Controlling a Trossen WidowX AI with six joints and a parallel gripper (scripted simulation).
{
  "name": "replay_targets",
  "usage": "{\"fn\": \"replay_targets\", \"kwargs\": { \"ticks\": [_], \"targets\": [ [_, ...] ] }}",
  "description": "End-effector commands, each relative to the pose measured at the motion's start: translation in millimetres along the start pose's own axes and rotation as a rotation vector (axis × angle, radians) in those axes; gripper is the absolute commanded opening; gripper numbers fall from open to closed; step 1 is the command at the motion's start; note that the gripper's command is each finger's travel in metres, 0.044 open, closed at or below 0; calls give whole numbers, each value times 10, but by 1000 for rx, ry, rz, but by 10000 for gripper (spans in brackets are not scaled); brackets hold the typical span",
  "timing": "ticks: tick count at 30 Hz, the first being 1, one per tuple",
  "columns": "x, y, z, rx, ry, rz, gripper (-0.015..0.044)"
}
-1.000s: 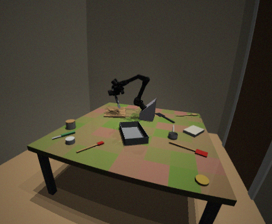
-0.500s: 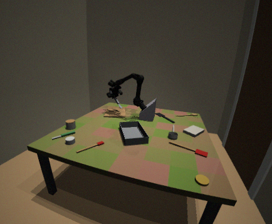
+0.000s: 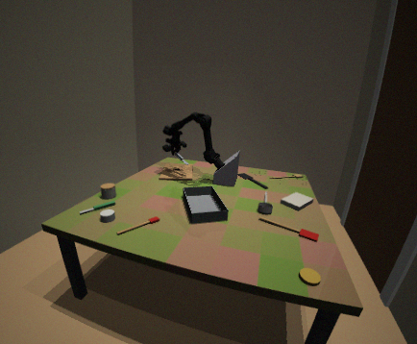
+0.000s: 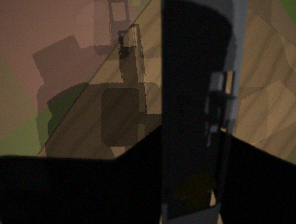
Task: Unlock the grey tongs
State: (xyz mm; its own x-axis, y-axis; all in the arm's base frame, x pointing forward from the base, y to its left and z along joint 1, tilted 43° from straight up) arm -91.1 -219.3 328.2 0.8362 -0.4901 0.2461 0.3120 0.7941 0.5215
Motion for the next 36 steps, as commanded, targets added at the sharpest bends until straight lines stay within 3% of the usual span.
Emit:
{"fn": "replay_targets", "kwargs": {
  "ticks": [1,17,36],
  "targets": [
    [-13,-48,31,62,-9,17,-150],
    [-109,-268,84,325,-122,115,-150],
    [-98,-405,53,327,-124,116,-150]
  ]
}}
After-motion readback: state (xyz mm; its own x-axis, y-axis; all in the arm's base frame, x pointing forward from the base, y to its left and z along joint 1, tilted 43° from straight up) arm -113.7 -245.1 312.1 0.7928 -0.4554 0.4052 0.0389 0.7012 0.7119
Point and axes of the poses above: the point midway between the two fingers, 35 mm back from their tips, its own y axis back along the fingers, its own x axis across the jaws, z = x × y, the point moved 3 cm from there along y, back along the fingers, and after that the axes turned 6 degrees about y, right-handed, at the moved point
